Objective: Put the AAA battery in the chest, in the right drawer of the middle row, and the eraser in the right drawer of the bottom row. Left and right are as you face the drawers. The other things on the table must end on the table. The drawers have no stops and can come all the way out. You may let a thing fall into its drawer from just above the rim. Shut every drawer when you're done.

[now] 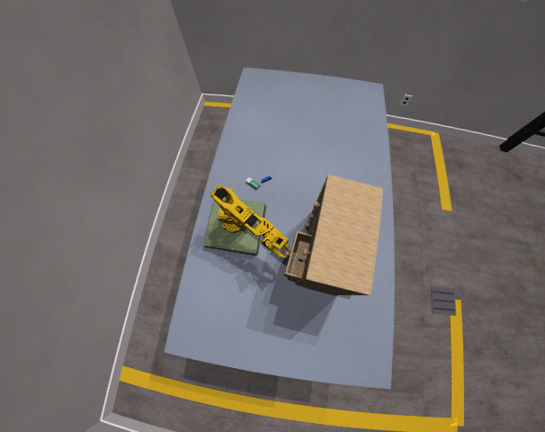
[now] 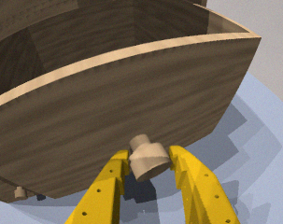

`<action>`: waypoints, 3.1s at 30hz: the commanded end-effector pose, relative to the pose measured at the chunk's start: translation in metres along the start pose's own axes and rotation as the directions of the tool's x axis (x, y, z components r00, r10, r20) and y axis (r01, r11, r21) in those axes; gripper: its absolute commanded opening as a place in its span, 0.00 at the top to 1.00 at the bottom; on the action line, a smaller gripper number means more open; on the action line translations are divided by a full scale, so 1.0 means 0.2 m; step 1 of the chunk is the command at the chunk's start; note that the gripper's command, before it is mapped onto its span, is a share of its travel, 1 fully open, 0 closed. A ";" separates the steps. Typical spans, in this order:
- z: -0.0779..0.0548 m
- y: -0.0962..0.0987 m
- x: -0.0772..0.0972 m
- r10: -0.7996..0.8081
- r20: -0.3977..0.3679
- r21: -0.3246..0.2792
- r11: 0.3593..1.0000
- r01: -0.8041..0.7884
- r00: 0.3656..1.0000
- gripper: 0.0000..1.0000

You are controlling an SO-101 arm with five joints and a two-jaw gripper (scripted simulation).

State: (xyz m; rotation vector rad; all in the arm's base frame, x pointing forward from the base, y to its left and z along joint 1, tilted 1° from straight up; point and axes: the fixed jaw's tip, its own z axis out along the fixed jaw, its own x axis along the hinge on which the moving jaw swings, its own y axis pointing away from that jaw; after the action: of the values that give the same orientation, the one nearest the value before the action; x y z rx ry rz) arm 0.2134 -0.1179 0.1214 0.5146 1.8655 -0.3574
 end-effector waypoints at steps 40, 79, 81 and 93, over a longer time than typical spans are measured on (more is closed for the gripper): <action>0.14 0.07 -0.05 -0.024 0.002 -0.045 0.999 0.024 1.000 1.00; 0.22 0.11 -0.08 -0.033 0.002 -0.067 0.997 0.033 0.999 1.00; 0.22 0.11 -0.08 -0.033 0.002 -0.067 0.997 0.033 0.999 1.00; 0.22 0.11 -0.08 -0.033 0.002 -0.067 0.997 0.033 0.999 1.00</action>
State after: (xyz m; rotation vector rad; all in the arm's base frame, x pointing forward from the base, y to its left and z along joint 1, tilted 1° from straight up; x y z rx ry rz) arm 0.2608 -0.1280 0.1214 0.4643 1.8786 -0.3230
